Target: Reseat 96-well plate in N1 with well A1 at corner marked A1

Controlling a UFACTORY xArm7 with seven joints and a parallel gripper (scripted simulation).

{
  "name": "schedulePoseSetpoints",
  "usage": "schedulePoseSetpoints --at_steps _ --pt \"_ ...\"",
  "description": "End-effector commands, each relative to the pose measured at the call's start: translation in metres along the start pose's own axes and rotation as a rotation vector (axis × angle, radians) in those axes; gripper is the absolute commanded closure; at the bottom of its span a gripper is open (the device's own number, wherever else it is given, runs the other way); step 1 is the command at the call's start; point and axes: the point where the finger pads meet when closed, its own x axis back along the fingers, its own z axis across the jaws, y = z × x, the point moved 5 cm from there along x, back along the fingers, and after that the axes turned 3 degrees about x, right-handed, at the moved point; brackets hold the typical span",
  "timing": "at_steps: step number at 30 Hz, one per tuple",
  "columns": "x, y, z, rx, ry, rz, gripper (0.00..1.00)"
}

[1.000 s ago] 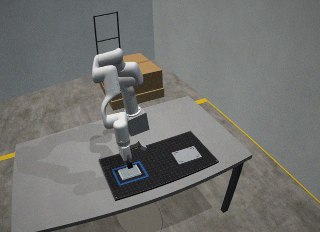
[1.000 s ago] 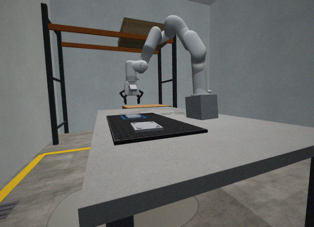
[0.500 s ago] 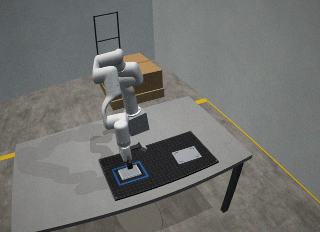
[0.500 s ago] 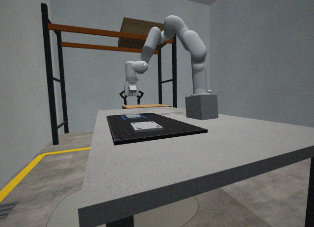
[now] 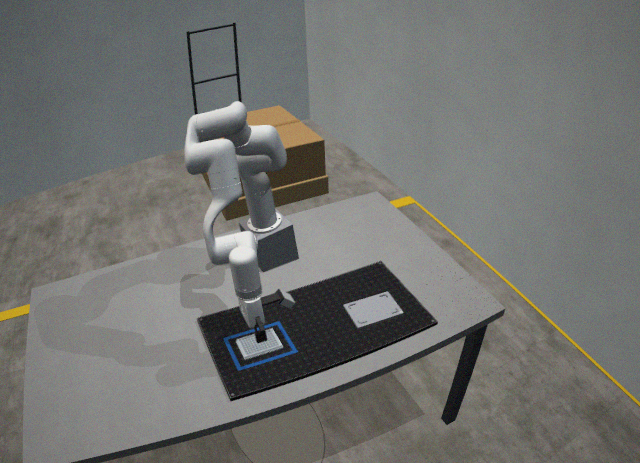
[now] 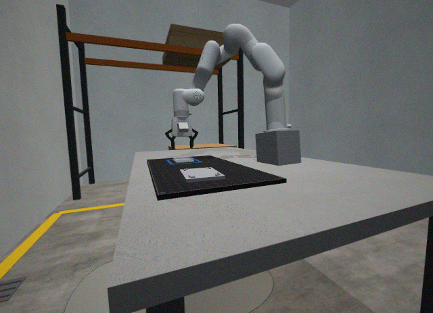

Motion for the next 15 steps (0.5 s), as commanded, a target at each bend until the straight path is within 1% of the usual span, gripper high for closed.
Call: schedulePoseSetpoints --at_steps 1,3,15 --pt "-0.008 0.001 0.002 0.0 0.004 -0.002 0.0" --pt "-0.008 0.001 0.002 0.0 0.004 -0.002 0.0" --pt "-0.028 0.001 0.002 0.0 0.004 -0.002 0.0"
